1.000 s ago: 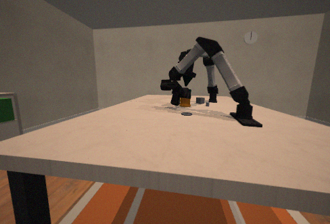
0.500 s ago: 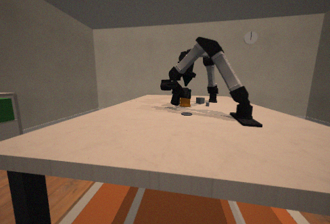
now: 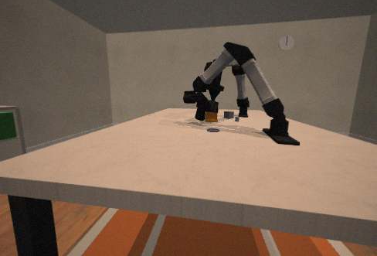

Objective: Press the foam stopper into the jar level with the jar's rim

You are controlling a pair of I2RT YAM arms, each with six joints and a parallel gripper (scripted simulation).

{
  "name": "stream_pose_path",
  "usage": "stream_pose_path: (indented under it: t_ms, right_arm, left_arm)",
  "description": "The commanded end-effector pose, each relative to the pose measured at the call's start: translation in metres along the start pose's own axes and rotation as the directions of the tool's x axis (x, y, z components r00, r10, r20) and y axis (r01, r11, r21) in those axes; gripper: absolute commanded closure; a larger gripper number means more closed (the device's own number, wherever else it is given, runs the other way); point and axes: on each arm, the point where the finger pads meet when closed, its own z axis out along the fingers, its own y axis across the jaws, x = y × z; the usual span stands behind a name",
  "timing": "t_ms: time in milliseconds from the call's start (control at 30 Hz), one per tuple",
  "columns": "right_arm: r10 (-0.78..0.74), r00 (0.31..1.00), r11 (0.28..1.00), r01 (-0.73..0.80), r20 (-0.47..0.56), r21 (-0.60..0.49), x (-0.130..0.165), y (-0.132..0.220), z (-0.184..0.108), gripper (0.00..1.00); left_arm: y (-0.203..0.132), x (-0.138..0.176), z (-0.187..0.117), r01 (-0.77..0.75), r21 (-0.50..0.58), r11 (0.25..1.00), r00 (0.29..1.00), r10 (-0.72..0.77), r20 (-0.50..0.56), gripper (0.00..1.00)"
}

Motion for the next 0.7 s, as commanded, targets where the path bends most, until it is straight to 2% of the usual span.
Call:
stream_pose_path:
  t_ms: [0,200,600,667]
  right_arm:
    - [0.002,0.999,1.000,-0.003,0.051,0.009,-0.005,-0.006,-0.006,1.00]
    - [0.004,0.999,1.000,-0.004,0.035,0.009,-0.003,-0.006,0.008,1.00]
    - [-0.001,0.999,1.000,0.001,0.049,0.005,-0.006,-0.003,0.008,1.00]
    - [-0.001,1.000,1.000,0.001,0.024,0.005,0.001,-0.003,0.015,1.00]
  left_arm:
    - [-0.011,0.014,-0.013,-0.046,0.033,0.998,0.999,0.047,-0.018,0.36]
    - [-0.011,0.014,-0.013,-0.046,0.033,0.998,0.999,0.047,-0.018,0.36]
    - [-0.011,0.014,-0.013,-0.046,0.033,0.998,0.999,0.047,-0.018,0.36]
    - [-0.011,0.014,-0.013,-0.046,0.033,0.998,0.999,0.047,-0.018,0.36]
